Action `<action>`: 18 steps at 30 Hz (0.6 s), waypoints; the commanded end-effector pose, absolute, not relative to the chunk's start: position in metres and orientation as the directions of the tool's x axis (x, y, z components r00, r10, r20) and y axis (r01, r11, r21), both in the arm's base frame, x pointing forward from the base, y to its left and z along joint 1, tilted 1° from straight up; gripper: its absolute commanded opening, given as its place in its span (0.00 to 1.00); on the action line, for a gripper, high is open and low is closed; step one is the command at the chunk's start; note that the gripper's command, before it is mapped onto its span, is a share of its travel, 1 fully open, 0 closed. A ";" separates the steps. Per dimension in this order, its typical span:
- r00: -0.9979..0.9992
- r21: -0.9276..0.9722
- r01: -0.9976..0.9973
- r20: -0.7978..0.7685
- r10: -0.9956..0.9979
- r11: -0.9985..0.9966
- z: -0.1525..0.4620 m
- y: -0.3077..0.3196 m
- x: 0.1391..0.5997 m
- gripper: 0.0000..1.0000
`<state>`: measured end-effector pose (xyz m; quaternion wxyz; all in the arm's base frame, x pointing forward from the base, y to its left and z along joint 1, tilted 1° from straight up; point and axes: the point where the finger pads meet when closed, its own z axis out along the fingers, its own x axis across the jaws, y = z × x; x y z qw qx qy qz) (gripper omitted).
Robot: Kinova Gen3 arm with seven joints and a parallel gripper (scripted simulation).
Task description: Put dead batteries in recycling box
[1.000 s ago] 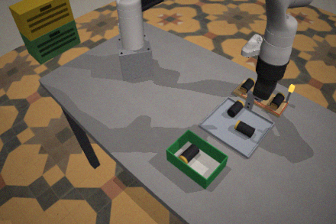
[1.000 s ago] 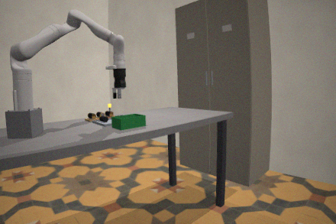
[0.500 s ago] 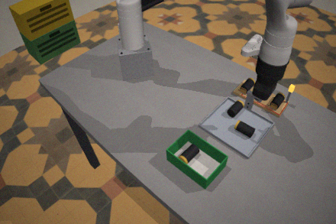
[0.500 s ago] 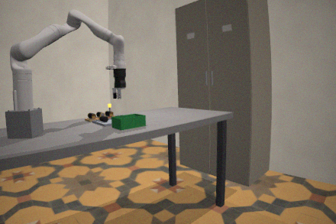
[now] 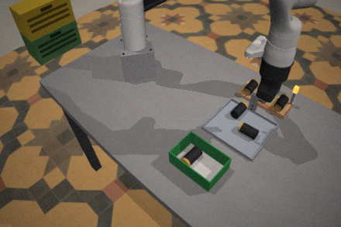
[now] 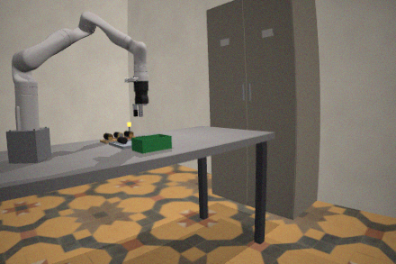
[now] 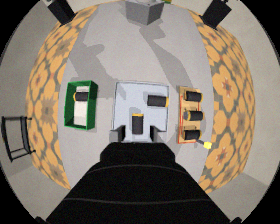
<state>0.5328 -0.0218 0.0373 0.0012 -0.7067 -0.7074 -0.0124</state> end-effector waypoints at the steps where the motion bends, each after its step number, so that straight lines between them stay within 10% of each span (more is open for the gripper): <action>1: 0.000 0.014 1.000 0.019 1.000 0.000 0.028 -0.022 0.532 0.90; 18: 0.000 0.014 1.000 0.019 1.000 0.000 -0.046 -0.021 0.533 0.90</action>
